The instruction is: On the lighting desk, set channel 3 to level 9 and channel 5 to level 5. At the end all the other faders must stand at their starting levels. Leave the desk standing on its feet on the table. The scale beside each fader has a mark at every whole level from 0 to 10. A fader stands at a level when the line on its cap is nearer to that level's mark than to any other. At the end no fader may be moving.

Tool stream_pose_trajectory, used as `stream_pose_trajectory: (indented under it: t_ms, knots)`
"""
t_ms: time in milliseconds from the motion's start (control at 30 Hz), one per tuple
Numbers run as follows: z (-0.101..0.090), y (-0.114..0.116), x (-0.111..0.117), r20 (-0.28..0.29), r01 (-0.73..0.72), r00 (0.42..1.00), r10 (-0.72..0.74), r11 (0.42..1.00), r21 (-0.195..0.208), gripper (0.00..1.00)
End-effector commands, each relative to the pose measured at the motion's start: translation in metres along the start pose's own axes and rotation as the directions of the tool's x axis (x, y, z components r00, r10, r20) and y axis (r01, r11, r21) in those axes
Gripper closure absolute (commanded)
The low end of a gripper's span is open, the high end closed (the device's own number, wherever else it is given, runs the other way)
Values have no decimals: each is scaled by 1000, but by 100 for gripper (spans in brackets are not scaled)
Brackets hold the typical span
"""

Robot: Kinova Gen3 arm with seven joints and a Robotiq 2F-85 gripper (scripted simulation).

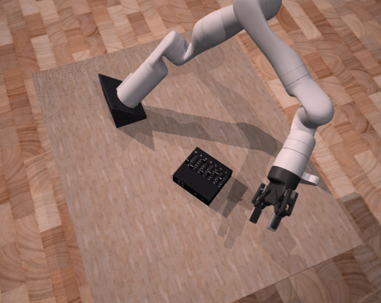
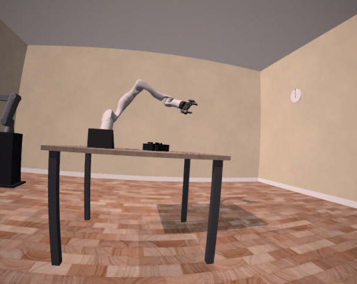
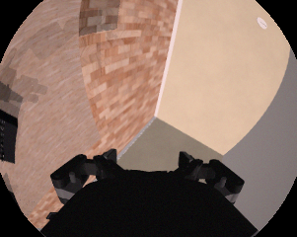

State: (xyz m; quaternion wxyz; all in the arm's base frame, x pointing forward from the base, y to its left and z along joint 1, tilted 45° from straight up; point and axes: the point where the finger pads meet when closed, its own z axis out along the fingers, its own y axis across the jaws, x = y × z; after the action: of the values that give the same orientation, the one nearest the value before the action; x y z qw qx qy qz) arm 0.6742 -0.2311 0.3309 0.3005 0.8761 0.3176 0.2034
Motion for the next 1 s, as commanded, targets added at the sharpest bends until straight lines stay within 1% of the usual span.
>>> stream_pose_trajectory:
  t_ms: [0, 133, 167, 433, 467, 700, 733, 967]
  knots:
    - [4, 0, -8, 8, -7, 1000, 7, 1000, 6, 0]
    - [4, 0, -8, 8, -7, 1000, 7, 1000, 6, 0]
    - [11, -17, -16, 10, -43, 999, 43, 997, 56, 0]
    - [11, -17, -16, 10, -43, 999, 43, 997, 56, 0]
    - [16, -34, -23, 14, -80, 997, 79, 991, 106, 0]
    - [16, -34, -23, 14, -80, 997, 79, 991, 106, 0]
    - [20, -50, -30, 20, -116, 993, 115, 981, 155, 0]
    - [20, -50, -30, 20, -116, 993, 115, 981, 155, 0]
